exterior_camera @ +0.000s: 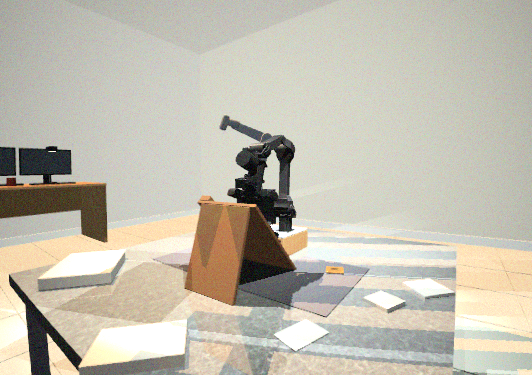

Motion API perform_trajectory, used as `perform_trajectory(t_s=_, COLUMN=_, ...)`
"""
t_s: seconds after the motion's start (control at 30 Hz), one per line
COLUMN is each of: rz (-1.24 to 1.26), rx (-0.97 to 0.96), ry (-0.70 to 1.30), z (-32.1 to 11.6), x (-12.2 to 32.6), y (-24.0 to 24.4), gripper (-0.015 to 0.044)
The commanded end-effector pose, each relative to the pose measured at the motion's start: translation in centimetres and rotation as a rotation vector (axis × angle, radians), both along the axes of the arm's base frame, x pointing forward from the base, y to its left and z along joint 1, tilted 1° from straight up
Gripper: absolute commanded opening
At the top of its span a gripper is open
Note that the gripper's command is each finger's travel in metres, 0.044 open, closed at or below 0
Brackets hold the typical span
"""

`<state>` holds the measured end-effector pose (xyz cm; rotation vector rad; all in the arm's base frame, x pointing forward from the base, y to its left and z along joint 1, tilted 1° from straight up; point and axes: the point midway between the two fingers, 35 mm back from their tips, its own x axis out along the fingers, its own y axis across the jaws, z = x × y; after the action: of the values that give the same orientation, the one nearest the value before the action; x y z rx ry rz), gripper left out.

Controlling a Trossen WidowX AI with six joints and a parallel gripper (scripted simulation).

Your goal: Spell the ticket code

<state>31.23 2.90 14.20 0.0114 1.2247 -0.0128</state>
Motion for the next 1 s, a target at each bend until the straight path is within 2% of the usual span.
perform_trajectory(t_s=0.0, rz=-0.002, rx=0.001, ry=0.144, z=0.02, x=0.40, y=0.95, gripper=0.0000)
perform_trajectory(t_s=0.1, rz=-0.005, rx=-0.004, ry=0.207, z=0.02, x=0.54, y=1.28, gripper=0.0000)
perform_trajectory(t_s=0.97, rz=-0.005, rx=-0.004, ry=0.206, z=-0.80, x=1.36, y=1.14, gripper=0.0000)
